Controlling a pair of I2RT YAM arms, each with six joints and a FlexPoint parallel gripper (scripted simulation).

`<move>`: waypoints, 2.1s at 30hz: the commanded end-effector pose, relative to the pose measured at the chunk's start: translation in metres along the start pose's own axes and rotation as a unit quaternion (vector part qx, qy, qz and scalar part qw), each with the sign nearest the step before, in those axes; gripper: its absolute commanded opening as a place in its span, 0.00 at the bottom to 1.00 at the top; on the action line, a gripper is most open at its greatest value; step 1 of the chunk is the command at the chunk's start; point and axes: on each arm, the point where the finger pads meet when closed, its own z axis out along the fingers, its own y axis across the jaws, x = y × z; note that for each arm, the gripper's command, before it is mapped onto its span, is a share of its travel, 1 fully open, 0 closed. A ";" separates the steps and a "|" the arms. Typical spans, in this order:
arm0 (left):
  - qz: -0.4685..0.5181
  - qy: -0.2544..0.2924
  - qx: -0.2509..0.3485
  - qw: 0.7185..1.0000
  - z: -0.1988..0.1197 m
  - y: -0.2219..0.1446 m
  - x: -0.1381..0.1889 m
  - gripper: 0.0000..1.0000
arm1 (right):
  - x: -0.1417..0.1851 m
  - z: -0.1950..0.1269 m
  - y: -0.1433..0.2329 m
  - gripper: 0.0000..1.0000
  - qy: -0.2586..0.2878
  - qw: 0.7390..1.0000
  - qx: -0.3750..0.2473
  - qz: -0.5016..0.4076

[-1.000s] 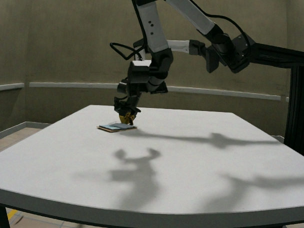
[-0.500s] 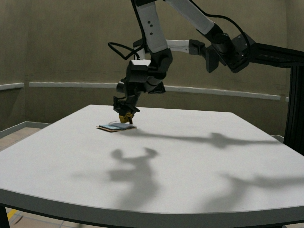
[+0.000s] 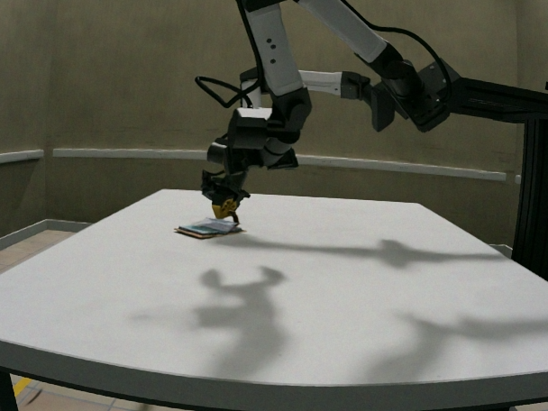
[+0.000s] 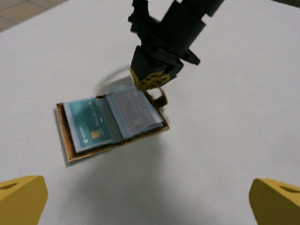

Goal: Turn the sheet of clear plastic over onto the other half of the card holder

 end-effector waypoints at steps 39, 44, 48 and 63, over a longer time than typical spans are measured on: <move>0.006 -0.008 -0.003 1.000 0.000 0.002 -0.005 1.00 | 0.005 -0.006 0.072 0.00 0.006 1.000 -0.004 -0.008; 0.006 -0.008 -0.003 1.000 0.000 0.002 -0.005 1.00 | 0.005 0.002 0.083 0.00 0.006 1.000 -0.004 -0.009; 0.006 -0.008 -0.003 1.000 0.000 0.003 -0.005 1.00 | 0.006 0.009 0.089 0.00 0.007 1.000 -0.004 -0.009; 0.006 -0.008 -0.003 1.000 0.000 0.003 -0.005 1.00 | 0.005 0.039 0.112 0.00 0.005 1.000 -0.006 -0.011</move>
